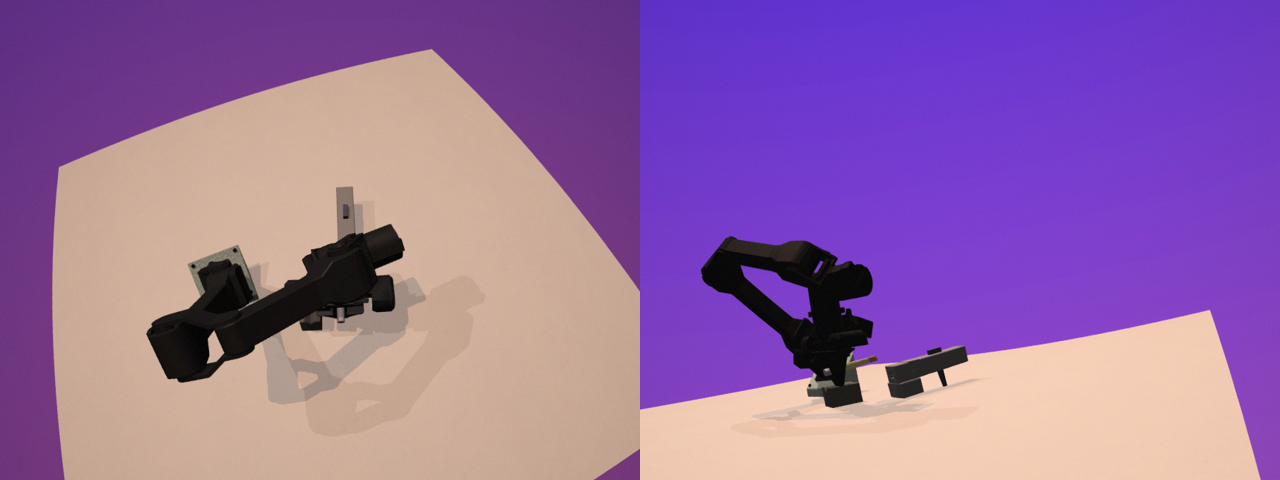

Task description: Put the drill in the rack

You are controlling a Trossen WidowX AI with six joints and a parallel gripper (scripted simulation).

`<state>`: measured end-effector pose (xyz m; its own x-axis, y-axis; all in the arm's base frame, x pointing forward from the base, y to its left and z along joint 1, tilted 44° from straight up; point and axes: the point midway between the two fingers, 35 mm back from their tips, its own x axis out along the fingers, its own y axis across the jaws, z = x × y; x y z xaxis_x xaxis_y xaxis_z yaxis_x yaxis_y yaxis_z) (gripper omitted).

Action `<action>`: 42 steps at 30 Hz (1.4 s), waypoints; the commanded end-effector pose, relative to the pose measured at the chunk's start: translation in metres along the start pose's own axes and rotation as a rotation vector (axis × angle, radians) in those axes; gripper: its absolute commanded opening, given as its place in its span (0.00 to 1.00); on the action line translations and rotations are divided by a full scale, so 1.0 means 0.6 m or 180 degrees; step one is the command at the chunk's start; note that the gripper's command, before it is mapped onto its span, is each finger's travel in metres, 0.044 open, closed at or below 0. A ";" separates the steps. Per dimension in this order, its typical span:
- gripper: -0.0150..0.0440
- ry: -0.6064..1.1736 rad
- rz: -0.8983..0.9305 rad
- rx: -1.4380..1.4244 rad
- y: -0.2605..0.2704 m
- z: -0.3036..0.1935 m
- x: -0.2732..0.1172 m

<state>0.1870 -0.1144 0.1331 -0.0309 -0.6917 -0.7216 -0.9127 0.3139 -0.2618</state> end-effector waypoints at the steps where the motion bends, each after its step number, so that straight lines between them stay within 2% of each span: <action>1: 0.25 0.0008 -0.0014 0.0026 -0.004 -0.002 -0.004; 42: 0.25 0.0007 -0.0015 0.0027 -0.011 -0.006 -0.012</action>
<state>0.1902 -0.1132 0.1396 -0.0307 -0.6917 -0.7216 -0.9127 0.3137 -0.2619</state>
